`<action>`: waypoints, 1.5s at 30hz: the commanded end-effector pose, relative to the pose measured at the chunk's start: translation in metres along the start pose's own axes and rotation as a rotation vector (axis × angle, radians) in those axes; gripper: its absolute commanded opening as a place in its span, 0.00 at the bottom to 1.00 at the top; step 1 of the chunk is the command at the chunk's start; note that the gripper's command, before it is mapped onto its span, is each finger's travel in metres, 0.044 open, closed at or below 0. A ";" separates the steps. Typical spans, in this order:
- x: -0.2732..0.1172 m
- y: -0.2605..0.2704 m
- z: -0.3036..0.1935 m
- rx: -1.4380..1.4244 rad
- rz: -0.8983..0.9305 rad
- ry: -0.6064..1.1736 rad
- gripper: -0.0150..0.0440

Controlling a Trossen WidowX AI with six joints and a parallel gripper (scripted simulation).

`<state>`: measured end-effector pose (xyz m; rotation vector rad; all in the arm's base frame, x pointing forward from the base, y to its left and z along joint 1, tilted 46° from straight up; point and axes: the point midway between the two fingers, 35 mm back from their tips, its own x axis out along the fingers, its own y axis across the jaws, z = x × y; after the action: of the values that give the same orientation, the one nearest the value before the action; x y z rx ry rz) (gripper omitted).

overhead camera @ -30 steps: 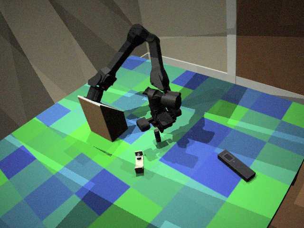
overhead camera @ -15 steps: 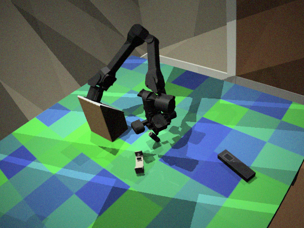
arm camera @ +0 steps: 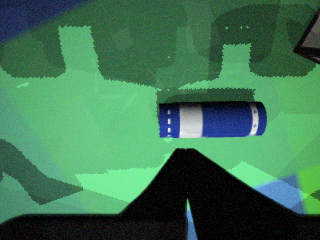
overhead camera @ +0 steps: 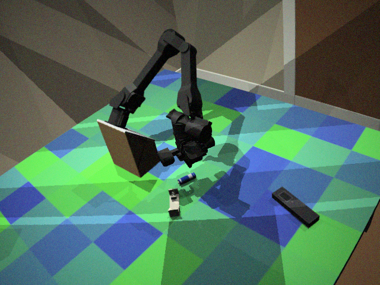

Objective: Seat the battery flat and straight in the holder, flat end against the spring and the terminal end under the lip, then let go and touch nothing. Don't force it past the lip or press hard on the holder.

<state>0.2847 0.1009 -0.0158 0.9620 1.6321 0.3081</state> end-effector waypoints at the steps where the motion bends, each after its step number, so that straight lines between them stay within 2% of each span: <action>1: -0.030 0.000 0.005 -0.008 0.002 -0.018 0.25; 6: -0.065 -0.003 0.001 -0.007 0.007 -0.014 0.25; 18: -0.064 -0.004 0.000 -0.001 0.010 -0.012 0.25; 19: -0.063 -0.003 0.000 0.009 0.010 -0.012 0.30; 27: -0.036 -0.011 0.003 0.643 0.012 -0.010 0.65; 37: -0.001 -0.021 0.002 1.497 0.016 -0.004 0.65; 45: 0.001 -0.021 0.001 1.553 0.017 -0.003 0.65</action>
<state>0.2850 0.0783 -0.0173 1.8303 1.7407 -0.7794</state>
